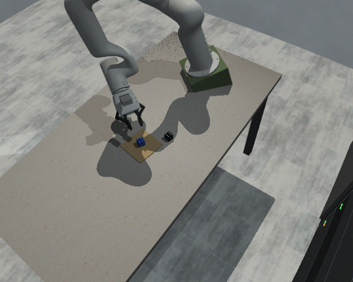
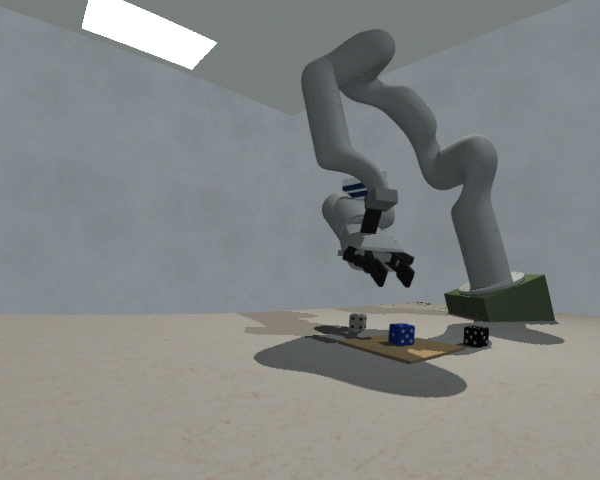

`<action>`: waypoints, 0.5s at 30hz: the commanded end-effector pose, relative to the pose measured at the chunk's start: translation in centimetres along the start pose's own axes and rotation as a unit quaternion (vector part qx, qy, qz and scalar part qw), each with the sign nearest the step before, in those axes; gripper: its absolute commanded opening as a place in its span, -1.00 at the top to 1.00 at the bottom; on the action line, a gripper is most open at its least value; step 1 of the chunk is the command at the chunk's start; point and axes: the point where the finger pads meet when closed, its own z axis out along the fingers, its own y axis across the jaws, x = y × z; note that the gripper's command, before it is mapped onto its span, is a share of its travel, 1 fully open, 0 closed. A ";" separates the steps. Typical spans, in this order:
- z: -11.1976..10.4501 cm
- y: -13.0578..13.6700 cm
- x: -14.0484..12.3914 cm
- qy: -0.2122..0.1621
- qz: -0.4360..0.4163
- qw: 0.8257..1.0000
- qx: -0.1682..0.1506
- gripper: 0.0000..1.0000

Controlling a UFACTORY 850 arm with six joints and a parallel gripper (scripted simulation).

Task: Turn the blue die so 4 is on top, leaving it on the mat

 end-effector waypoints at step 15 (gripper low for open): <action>1.4 0.0 2.4 -0.243 -0.001 0.970 0.000 0.05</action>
